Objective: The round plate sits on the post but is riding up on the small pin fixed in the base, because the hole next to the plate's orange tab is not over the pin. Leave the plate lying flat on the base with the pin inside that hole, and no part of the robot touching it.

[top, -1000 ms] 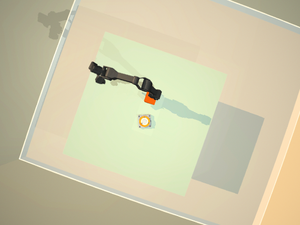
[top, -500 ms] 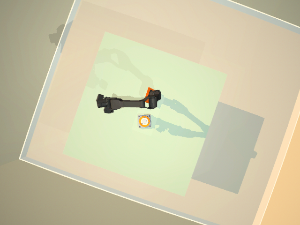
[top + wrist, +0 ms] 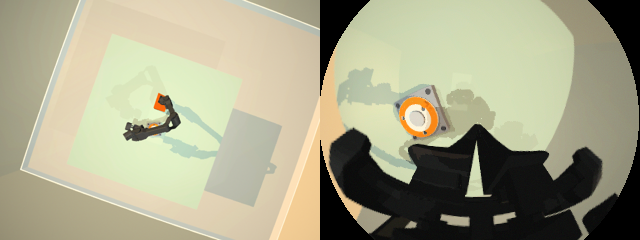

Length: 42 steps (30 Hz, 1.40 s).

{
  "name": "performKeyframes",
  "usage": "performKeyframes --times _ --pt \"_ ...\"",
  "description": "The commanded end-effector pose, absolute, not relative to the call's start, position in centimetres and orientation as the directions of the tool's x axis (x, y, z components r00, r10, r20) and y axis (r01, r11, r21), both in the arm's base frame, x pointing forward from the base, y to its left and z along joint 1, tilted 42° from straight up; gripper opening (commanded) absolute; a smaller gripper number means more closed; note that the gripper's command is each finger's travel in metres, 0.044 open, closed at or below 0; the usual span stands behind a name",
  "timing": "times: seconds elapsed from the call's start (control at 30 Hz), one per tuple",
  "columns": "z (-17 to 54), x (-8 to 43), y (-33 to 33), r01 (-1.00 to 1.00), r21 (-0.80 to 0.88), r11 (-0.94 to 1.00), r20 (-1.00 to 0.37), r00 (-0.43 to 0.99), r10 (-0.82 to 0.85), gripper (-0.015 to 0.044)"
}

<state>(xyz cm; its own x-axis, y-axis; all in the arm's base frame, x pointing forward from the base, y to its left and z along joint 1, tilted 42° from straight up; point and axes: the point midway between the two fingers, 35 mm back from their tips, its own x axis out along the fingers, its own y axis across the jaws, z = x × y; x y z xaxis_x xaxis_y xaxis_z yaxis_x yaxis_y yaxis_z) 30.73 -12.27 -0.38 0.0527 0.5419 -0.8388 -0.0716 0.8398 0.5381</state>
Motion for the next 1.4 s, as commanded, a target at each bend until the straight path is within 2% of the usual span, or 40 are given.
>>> performKeyframes --times 0.0,0.3,0.67,1.37 --pt "2.2 30.6 -5.3 -0.049 0.638 0.769 -0.770 -0.009 0.638 0.0000" --pt "2.7 30.3 -3.7 -0.039 0.661 0.749 -0.750 -0.028 0.660 0.0000" --pt "-0.8 30.1 -0.6 -0.039 0.662 0.748 -0.749 -0.027 0.662 0.0000" --pt "0.3 31.4 0.9 -0.039 0.663 0.748 -0.749 -0.027 0.662 0.0000"
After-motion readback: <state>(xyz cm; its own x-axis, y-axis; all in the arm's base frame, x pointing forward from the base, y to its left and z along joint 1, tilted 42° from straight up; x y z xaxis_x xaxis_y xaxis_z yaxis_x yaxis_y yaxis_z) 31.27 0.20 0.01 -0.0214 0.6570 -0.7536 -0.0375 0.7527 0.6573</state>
